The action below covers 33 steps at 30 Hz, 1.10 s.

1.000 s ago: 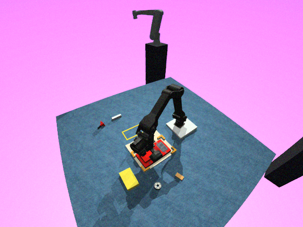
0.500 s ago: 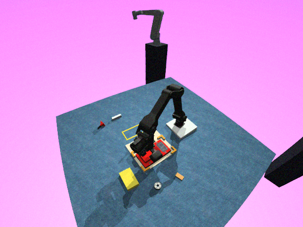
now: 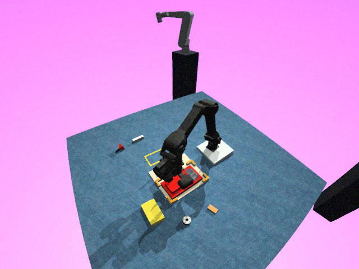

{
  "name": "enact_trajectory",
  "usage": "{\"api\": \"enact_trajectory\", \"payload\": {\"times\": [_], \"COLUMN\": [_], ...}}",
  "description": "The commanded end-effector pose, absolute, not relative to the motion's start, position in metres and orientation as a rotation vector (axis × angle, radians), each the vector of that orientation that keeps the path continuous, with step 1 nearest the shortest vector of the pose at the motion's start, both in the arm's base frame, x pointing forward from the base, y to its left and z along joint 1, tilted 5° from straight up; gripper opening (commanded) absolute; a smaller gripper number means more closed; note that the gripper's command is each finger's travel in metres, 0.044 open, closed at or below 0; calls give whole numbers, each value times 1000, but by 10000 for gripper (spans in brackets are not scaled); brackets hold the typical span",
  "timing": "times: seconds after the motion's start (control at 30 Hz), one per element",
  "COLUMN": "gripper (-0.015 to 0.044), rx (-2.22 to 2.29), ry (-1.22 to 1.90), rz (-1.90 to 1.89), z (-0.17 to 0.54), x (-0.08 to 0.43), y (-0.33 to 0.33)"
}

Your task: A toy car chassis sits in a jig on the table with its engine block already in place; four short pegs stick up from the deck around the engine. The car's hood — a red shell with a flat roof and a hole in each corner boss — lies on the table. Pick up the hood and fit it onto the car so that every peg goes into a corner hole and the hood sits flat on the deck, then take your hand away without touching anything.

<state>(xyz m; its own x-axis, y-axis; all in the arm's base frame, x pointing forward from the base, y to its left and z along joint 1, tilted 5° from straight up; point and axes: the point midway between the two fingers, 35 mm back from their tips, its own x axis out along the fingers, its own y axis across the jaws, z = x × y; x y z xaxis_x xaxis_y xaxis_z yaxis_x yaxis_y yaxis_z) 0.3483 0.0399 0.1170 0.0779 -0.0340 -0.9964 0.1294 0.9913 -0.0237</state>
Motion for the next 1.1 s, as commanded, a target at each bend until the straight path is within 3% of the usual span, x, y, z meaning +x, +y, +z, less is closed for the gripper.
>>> {"api": "enact_trajectory", "payload": {"times": [0.0,1.07], "gripper": [440,440], "rx": [76,76], "ry": [1464,1464], "rz": [-127,-128], "z": [152,157], "x": [346,345], "y": [41,41]}}
